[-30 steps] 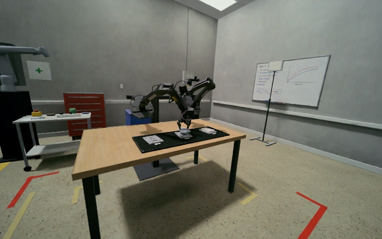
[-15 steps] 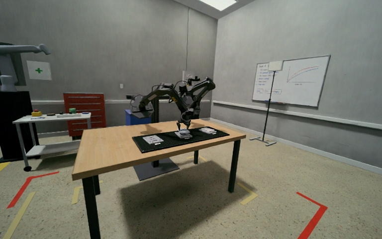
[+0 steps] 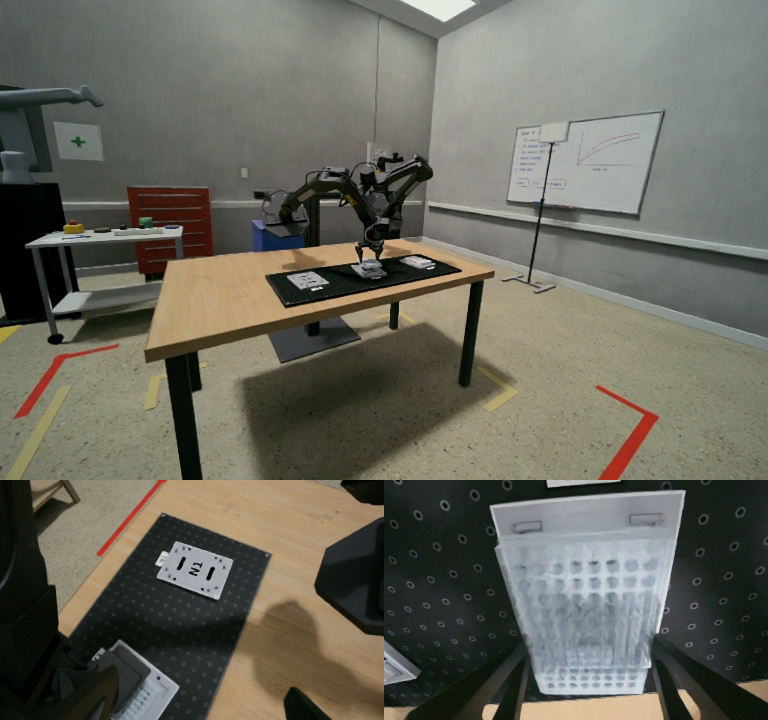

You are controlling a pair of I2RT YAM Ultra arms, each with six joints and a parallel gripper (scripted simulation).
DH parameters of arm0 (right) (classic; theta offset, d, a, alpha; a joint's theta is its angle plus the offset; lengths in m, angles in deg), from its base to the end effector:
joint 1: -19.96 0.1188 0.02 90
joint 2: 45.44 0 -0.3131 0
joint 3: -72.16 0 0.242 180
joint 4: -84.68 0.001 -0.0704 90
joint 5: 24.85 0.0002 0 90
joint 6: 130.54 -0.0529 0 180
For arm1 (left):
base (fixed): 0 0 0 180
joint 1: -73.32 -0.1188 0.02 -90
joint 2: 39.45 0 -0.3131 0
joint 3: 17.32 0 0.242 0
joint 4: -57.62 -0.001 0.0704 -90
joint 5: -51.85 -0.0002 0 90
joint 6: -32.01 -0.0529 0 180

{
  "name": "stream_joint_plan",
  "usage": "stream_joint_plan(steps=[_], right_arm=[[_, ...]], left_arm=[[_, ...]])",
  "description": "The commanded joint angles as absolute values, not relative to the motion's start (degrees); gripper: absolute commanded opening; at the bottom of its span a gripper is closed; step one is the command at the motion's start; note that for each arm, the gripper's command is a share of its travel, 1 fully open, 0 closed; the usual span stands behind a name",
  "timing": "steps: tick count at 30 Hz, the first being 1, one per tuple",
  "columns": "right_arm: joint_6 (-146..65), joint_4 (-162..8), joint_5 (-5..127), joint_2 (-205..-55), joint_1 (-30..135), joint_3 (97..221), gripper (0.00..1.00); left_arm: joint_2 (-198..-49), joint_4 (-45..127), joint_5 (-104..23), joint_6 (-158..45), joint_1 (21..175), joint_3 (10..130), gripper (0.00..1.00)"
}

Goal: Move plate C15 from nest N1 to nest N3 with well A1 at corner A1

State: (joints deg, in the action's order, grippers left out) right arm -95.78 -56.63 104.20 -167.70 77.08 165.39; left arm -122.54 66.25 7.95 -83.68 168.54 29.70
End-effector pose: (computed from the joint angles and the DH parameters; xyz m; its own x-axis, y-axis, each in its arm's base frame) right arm 0.2664 0.3526 0.1629 -0.7157 0.0681 -0.6951 0.1148 0.9932 -0.0209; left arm 0.0141 -0.2753 0.2376 0.3623 0.6623 -0.6558 0.6565 0.3181 0.6840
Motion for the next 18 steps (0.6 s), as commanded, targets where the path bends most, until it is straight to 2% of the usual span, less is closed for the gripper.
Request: stream_joint_plan(steps=[1, 18], right_arm=[[-96.0, -56.41, 104.56, -169.61, 77.57, 164.73, 0.79], [-94.78, -58.58, 103.83, -169.36, 76.9, 165.08, 0.79]], left_arm=[[-123.31, 67.08, 7.11, -84.25, 168.79, 28.9, 1.0], [-122.85, 67.16, 7.11, -84.26, 168.79, 29.56, 1.0]])
